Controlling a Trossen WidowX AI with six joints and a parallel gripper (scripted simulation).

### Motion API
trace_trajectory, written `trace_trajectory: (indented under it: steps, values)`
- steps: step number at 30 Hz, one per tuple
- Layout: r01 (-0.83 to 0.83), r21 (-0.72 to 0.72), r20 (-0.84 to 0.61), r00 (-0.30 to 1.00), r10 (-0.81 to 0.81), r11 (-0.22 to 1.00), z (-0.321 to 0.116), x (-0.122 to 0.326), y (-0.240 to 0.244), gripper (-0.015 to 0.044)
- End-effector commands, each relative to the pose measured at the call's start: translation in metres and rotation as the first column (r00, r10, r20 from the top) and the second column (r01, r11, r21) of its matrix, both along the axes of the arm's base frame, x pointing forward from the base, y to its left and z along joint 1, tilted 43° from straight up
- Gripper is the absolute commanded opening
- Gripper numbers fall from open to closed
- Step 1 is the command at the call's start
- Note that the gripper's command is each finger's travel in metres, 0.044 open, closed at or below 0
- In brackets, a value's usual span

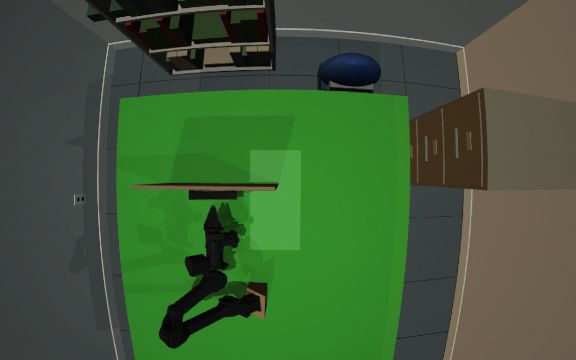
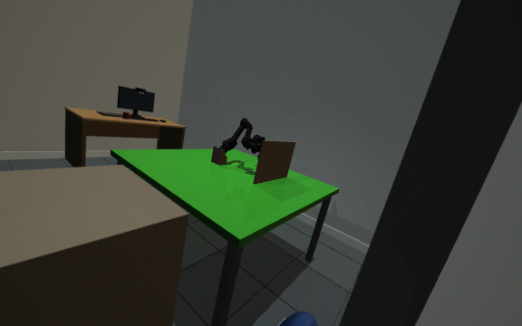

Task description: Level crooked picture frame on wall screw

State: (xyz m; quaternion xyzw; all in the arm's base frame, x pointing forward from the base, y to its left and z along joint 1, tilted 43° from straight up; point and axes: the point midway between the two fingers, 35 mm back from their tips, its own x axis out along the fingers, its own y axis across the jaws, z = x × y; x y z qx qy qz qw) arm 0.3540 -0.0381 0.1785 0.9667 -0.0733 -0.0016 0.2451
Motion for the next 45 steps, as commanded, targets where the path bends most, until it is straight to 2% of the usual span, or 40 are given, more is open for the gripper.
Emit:
trace_trajectory:
  steps: [1,18,45]
  values:
    - [-0.003,-0.002,0.007,1.0,0.003,1.0,0.003,0.007,0.0,0.026]
    - [-0.003,-0.002,0.008,1.0,0.003,1.0,0.003,0.033,-0.004,0.026]
    - [-0.003,-0.002,0.008,1.0,0.003,1.0,0.003,0.033,-0.004,0.026]
